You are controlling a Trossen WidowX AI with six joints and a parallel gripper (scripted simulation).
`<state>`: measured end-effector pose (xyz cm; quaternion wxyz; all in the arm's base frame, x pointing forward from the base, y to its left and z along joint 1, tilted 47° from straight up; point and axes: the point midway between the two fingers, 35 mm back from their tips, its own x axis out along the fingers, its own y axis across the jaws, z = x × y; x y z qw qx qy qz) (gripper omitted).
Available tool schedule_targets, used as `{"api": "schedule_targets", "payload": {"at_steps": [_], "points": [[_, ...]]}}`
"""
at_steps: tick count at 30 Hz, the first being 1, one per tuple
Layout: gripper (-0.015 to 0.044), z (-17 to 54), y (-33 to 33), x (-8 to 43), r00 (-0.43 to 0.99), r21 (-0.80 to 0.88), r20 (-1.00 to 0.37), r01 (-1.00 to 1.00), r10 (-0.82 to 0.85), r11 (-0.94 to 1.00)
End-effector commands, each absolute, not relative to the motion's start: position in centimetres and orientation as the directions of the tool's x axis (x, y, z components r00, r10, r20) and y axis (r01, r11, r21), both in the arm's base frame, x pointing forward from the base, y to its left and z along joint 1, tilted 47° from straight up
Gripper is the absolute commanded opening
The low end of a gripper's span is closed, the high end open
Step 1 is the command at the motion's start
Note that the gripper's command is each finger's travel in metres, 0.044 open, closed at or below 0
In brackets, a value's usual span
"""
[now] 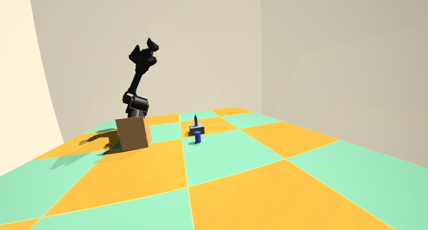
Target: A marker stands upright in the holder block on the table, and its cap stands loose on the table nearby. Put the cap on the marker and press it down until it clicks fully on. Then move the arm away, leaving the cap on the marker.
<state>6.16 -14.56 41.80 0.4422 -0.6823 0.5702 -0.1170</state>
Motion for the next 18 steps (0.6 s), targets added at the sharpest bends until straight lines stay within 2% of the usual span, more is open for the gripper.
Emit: {"api": "schedule_targets", "payload": {"at_steps": [1,6,12,18], "points": [[0.0374,41.7,-14.7,6.4,0.326,-0.737,-0.352,-0.675,-0.877,0.045],[0.0242,37.6,-17.1,12.4,0.4,-0.715,-0.534,-0.684,-0.745,0.145],[0.024,30.3,-18.3,19.8,0.426,-0.614,-0.761,-0.717,-0.489,0.33],[0.024,21.3,-17.1,25.4,0.354,-0.382,-0.921,-0.753,-0.16,0.536]]}}
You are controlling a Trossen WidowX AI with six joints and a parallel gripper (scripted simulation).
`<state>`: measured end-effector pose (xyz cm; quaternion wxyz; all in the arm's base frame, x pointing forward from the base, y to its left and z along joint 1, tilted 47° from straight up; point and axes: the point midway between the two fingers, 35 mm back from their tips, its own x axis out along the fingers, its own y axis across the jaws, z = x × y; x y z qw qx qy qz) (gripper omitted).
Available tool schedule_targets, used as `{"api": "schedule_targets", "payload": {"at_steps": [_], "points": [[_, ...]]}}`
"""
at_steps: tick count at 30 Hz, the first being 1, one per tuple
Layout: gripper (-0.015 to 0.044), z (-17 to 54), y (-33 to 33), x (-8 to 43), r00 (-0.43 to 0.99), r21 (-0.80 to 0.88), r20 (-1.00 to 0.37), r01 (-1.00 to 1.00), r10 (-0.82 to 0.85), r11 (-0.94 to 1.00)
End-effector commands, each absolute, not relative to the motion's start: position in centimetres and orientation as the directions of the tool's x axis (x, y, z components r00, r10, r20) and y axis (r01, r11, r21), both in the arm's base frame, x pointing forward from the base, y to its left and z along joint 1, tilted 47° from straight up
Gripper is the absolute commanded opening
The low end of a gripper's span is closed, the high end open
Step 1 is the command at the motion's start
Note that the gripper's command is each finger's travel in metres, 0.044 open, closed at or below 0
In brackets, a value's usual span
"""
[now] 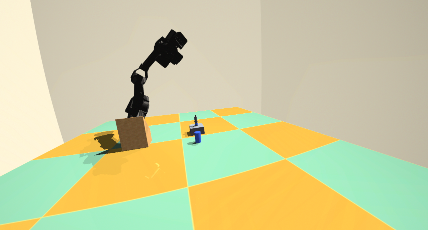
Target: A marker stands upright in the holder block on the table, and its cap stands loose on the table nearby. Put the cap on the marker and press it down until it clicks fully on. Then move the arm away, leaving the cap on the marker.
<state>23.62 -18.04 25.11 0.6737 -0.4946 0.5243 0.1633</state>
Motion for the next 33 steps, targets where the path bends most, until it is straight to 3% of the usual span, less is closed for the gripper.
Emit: {"api": "schedule_targets", "payload": {"at_steps": [1,9,17,33], "points": [[0.024,19.8,-16.7,26.1,0.334,-0.332,-0.937,-0.755,-0.103,0.566],[0.024,7.7,-11.1,29.0,0.115,0.158,-0.937,-0.702,0.33,0.694],[0.024,-0.2,-4.2,28.9,-0.065,0.657,-0.719,-0.388,0.692,0.647],[0.024,-3.6,-1.4,28.3,-0.075,0.691,-0.694,-0.35,0.716,0.632]]}}
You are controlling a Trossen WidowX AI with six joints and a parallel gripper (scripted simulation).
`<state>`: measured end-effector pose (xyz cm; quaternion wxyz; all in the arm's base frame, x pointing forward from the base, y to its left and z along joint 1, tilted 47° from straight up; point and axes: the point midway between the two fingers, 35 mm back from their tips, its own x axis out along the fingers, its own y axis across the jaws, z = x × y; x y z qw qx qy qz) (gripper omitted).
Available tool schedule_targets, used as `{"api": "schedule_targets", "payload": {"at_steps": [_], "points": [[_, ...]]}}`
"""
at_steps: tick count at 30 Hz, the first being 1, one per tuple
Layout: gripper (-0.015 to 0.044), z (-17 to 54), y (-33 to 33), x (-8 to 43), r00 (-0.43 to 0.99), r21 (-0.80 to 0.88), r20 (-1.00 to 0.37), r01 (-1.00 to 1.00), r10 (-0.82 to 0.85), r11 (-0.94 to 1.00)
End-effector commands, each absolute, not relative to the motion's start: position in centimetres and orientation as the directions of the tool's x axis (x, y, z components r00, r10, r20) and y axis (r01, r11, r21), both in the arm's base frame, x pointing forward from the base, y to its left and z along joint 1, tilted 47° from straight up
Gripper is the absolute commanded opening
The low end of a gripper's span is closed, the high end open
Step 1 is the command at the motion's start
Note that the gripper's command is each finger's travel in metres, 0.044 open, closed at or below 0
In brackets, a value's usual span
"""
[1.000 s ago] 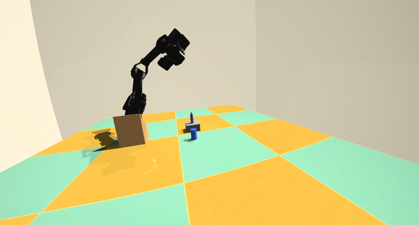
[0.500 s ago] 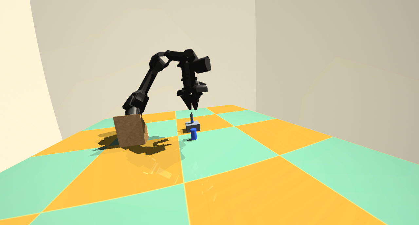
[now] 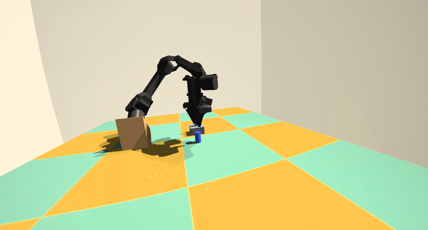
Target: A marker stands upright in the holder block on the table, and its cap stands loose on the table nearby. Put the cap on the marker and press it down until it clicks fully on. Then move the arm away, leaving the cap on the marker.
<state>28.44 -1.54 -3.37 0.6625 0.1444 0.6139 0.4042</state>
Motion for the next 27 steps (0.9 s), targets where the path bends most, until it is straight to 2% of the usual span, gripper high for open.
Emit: {"api": "schedule_targets", "payload": {"at_steps": [1,27], "points": [[0.024,-3.9,-1.1,28.3,-0.075,0.691,-0.694,-0.35,0.716,0.632],[0.024,-7.0,1.7,28.0,-0.075,0.691,-0.693,-0.35,0.717,0.632]]}}
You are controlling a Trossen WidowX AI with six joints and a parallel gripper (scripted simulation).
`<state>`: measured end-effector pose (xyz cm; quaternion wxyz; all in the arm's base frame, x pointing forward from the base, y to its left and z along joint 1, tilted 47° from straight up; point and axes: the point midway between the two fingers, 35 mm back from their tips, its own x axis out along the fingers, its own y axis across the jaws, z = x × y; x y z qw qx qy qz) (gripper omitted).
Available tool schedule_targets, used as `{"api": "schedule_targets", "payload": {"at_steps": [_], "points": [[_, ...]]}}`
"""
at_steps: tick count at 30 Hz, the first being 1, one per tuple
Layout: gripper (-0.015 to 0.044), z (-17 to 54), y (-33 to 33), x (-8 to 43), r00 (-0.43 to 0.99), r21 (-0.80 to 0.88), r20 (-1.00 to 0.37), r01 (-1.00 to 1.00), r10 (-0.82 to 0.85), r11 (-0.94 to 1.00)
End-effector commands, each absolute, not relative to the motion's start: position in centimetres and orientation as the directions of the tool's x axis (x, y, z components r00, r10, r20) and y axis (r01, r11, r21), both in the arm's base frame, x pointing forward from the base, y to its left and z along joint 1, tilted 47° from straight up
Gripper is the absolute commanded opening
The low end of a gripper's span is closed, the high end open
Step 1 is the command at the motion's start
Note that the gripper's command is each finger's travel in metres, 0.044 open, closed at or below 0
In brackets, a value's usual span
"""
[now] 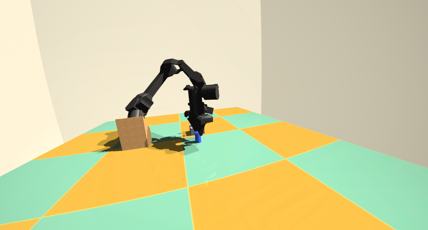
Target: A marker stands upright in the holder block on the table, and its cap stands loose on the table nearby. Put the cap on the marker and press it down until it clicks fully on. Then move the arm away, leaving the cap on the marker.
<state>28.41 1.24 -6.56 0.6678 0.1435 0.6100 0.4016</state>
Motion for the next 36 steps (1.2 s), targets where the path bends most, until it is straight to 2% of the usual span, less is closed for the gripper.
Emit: {"api": "schedule_targets", "payload": {"at_steps": [1,15,18,28,32,36], "points": [[0.024,-7.1,1.8,28.0,-0.075,0.691,-0.693,-0.35,0.717,0.632],[0.024,-8.3,3.3,27.7,-0.075,0.693,-0.691,-0.351,0.719,0.63],[0.0161,-8.3,3.3,27.7,-0.075,0.693,-0.691,-0.351,0.719,0.63],[0.0095,-8.4,3.3,27.7,-0.075,0.693,-0.692,-0.35,0.718,0.63],[0.0,-8.1,2.7,28.2,-0.047,0.681,-0.696,-0.361,0.717,0.638],[0.0,-7.7,2.2,28.4,-0.043,0.678,-0.697,-0.362,0.716,0.64]]}}
